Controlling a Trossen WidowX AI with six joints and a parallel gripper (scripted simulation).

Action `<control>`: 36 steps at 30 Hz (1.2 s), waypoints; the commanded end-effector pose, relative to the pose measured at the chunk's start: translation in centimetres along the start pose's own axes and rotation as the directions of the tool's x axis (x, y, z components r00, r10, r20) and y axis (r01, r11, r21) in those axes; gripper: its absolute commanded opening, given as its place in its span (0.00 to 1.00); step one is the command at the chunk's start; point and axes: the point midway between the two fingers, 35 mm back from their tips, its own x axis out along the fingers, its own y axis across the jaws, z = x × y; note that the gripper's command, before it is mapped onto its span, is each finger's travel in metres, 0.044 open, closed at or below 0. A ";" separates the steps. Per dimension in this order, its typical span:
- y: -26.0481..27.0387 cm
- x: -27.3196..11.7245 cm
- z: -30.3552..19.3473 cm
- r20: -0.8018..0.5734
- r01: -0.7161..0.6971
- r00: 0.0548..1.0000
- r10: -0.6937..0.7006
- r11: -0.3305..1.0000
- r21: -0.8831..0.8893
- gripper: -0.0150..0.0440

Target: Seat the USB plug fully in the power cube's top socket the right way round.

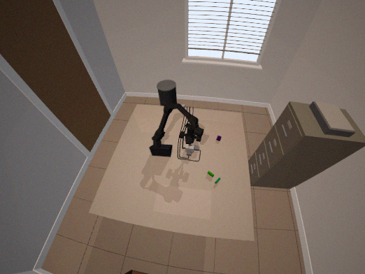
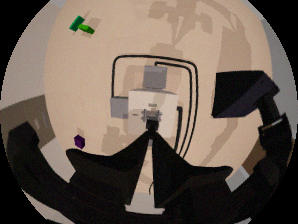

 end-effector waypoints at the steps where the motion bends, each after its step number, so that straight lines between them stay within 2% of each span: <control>1: 0.1 -0.4 0.1 0.003 -0.002 1.000 0.002 1.000 -0.003 0.25; 25: 0.0 -1.7 0.1 0.002 -0.001 1.000 0.001 1.000 -0.007 0.25; 36: 0.0 -1.5 0.0 0.001 0.000 1.000 0.000 0.970 -0.245 0.25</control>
